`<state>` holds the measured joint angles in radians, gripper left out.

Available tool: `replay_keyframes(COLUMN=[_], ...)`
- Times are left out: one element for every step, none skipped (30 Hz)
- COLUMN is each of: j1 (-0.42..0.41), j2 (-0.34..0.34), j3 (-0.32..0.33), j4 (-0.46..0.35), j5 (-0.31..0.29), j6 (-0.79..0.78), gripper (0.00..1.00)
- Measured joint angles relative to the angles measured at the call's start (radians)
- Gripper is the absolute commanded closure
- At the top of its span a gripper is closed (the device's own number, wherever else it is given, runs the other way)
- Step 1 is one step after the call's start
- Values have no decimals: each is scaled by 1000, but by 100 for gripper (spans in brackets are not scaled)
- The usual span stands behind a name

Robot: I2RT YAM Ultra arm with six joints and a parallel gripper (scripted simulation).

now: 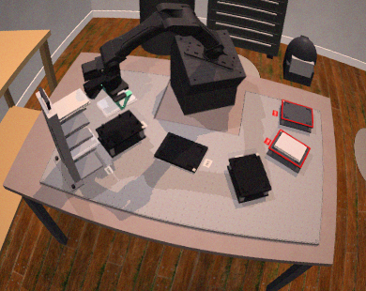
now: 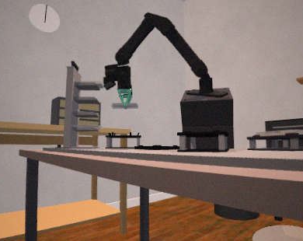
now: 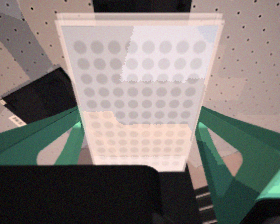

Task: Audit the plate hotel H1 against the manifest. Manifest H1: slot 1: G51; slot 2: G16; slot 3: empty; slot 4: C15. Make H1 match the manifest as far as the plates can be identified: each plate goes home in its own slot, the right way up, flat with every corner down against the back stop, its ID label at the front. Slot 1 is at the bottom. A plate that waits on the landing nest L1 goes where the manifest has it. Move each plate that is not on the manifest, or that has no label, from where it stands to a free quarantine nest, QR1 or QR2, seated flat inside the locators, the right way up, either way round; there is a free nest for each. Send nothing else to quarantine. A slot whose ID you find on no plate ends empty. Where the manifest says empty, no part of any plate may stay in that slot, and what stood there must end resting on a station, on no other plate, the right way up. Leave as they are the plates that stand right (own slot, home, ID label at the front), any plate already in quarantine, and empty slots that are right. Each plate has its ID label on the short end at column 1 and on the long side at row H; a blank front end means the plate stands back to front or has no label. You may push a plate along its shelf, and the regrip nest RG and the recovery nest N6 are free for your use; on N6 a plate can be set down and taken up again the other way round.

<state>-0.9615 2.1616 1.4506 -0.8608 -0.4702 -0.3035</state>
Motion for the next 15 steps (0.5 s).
replay_keyframes(j1=[4,7,9,11,13,16,20,24,27,31,32,33,32,33,36], j2=[6,12,17,22,26,31,35,40,46,51,56,59,58,59,63], j3=[-4,-8,-10,-12,-14,-16,-18,-20,-22,-24,-25,-26,-27,-27,-29], j4=[7,14,21,29,37,46,55,64,73,82,89,93,98,106,116], j5=[0,0,0,0,0,0,0,0,0,0,0,0,0,0,0], j6=[3,6,9,12,16,19,22,26,29,32,35,37,40,42,45], gripper=[14,14,14,14,14,14,14,14,14,14,14,14,14,14,14])
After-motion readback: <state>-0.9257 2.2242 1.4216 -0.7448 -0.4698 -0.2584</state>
